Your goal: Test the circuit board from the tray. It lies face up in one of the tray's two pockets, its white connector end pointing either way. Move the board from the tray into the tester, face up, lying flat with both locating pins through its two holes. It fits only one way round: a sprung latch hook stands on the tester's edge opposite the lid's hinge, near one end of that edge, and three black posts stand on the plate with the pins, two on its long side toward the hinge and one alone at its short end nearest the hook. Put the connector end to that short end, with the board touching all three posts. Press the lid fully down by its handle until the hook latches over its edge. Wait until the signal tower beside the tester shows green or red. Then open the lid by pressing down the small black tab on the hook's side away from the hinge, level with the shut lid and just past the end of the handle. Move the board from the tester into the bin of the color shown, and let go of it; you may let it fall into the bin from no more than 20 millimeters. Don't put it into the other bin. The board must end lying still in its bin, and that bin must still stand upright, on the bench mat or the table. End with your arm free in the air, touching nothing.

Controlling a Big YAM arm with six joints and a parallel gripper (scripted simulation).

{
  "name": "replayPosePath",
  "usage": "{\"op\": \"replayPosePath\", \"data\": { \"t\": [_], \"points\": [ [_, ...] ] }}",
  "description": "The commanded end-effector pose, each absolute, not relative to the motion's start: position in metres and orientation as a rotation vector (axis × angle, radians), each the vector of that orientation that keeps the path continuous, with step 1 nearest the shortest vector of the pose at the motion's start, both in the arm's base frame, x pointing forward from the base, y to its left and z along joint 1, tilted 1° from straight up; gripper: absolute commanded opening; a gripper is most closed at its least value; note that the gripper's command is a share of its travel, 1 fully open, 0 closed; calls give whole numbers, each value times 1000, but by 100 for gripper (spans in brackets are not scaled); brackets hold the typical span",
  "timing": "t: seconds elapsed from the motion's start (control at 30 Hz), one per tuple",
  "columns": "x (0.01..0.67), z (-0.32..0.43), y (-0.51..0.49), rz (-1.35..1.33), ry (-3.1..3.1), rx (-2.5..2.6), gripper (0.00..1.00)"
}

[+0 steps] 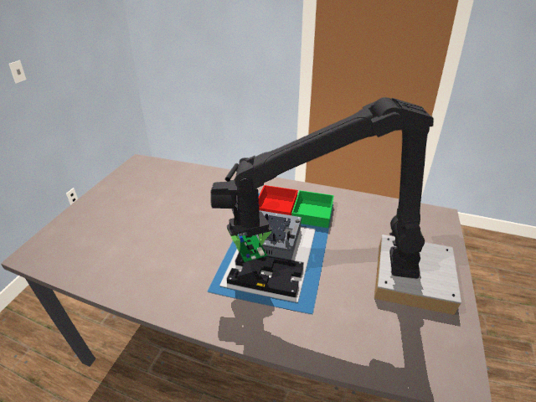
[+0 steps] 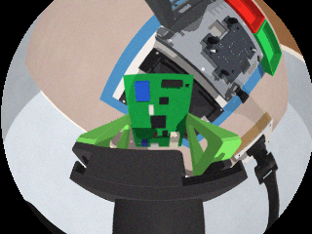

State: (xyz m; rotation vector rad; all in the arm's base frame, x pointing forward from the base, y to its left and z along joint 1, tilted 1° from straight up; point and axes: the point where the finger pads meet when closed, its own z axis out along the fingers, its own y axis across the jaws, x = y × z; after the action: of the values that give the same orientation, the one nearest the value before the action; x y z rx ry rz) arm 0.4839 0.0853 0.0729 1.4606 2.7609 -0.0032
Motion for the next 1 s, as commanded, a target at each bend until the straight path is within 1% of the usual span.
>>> {"op": "replayPosePath", "data": {
  "t": [0.0, 0.53, 0.97],
  "points": [
    [487, 86, 86, 11, 2593, 1713, 72],
    [487, 85, 86, 17, 2292, 2101, 72],
    [487, 85, 86, 20, 2171, 2228, 72]
  ]
}}
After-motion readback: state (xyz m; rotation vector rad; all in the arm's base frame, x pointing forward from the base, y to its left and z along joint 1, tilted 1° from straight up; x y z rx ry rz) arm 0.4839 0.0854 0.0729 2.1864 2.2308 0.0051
